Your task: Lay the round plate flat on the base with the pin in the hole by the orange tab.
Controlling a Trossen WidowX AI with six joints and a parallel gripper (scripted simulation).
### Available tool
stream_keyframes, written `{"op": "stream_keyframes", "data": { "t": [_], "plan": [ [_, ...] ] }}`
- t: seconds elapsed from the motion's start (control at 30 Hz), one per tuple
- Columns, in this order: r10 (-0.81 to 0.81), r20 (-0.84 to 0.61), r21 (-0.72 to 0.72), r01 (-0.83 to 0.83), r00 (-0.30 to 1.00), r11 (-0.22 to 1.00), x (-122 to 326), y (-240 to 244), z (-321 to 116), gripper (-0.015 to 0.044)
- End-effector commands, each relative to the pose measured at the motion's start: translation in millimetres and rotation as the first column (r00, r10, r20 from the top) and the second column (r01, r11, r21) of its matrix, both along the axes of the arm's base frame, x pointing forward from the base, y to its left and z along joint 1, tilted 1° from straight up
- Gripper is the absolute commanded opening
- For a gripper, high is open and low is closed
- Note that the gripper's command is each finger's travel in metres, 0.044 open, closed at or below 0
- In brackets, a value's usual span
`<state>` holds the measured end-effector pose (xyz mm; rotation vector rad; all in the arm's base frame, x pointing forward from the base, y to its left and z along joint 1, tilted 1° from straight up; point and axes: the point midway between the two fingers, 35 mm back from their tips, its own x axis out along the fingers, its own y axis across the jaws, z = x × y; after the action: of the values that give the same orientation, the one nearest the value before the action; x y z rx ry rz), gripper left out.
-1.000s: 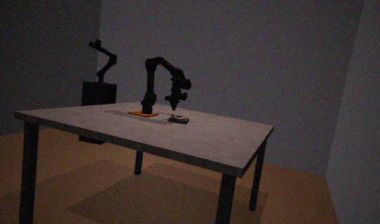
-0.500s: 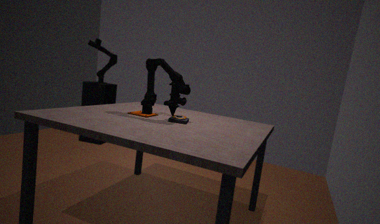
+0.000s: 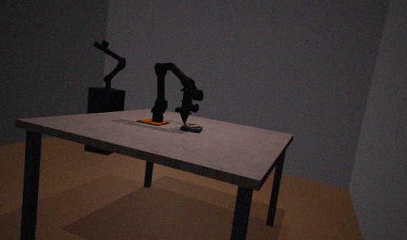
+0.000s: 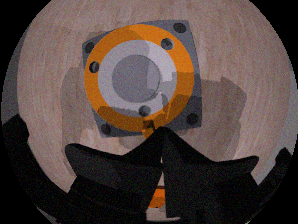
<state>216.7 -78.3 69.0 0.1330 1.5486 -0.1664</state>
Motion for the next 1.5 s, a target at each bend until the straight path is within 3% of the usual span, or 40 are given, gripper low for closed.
{"op": "stream_keyframes", "data": {
  "t": [0.0,1.47],
  "plan": [
    [0.004,-0.005,0.019,-0.003,1.0,1.0,-3,7,-2,0.0],
    [0.004,-0.005,0.022,-0.003,1.0,1.0,0,40,-1,0.0]
  ]
}}
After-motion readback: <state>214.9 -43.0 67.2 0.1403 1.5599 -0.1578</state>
